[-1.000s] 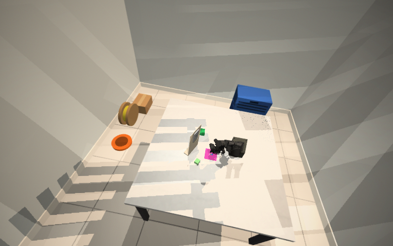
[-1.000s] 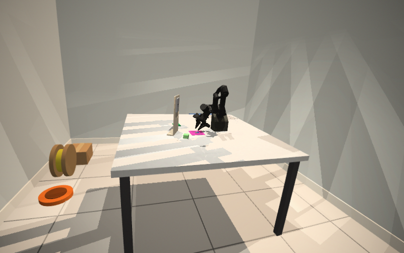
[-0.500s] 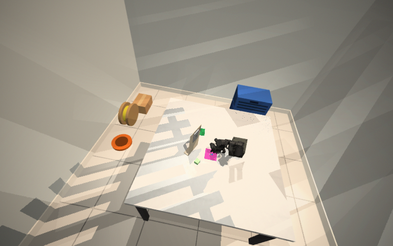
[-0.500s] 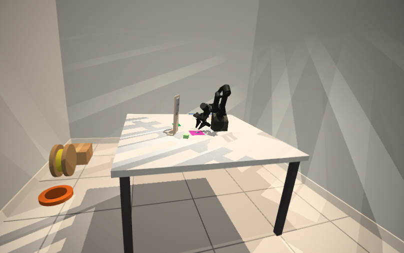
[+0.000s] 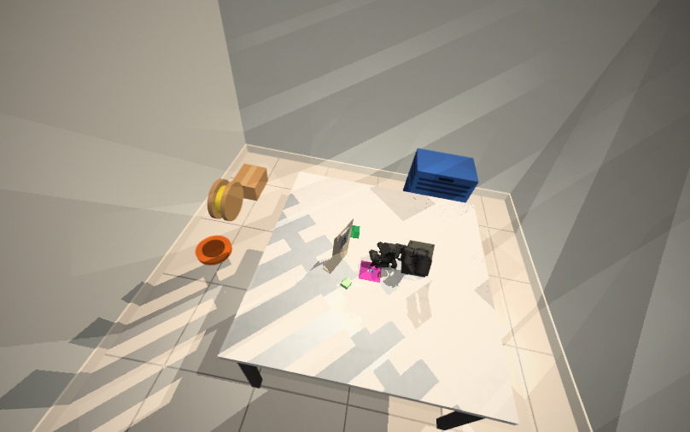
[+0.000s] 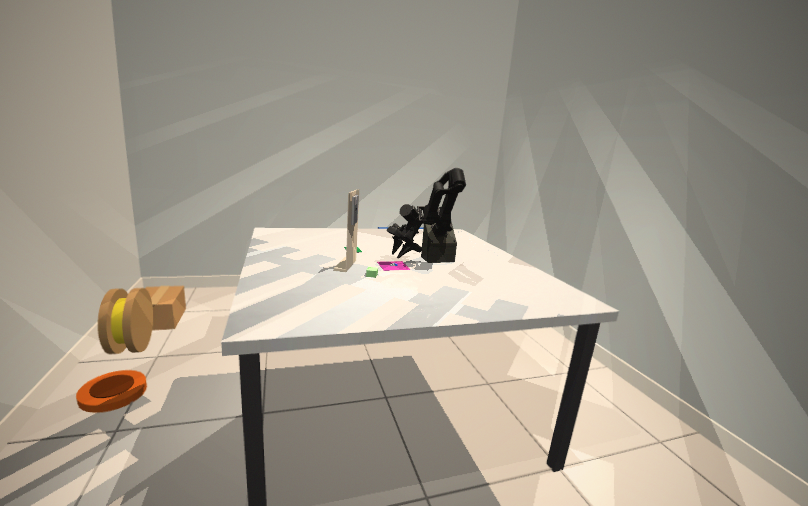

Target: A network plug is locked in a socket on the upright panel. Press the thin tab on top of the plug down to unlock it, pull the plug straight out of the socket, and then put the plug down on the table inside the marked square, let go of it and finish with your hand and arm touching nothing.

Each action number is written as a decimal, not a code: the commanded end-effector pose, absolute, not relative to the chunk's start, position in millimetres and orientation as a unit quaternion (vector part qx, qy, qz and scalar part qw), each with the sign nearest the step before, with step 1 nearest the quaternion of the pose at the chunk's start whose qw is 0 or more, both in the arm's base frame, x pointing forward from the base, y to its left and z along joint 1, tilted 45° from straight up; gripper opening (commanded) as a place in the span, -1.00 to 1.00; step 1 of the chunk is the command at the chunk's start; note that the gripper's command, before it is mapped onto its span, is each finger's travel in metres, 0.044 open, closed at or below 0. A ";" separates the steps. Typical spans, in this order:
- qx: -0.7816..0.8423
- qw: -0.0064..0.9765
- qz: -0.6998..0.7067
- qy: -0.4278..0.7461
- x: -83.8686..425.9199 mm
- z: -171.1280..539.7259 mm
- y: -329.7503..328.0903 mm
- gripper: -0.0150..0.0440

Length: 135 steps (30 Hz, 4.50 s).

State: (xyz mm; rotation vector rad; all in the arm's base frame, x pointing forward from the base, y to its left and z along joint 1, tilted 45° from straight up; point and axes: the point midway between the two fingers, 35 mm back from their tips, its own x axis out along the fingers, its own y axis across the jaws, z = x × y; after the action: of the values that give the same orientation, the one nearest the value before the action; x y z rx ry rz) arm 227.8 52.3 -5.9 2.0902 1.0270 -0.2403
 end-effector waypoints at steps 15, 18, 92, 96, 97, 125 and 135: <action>0.817 0.399 -0.093 0.405 231.4 -1.9 42.3 0.04; 0.817 0.399 -0.094 0.406 231.5 -1.4 40.7 0.04; 0.817 0.400 -0.093 0.404 221.5 31.8 5.5 0.04; 0.818 0.400 -0.092 0.403 220.4 34.6 4.0 0.04; 0.818 0.399 -0.092 0.403 220.0 35.3 3.7 0.04; 0.824 0.391 -0.094 0.399 211.2 51.8 -6.7 0.04; 0.821 0.396 -0.101 0.400 210.5 66.4 -26.9 0.04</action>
State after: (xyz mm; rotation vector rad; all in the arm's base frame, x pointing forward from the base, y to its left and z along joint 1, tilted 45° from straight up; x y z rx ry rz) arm 210.2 -20.9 62.6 2.0839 1.0093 -0.2507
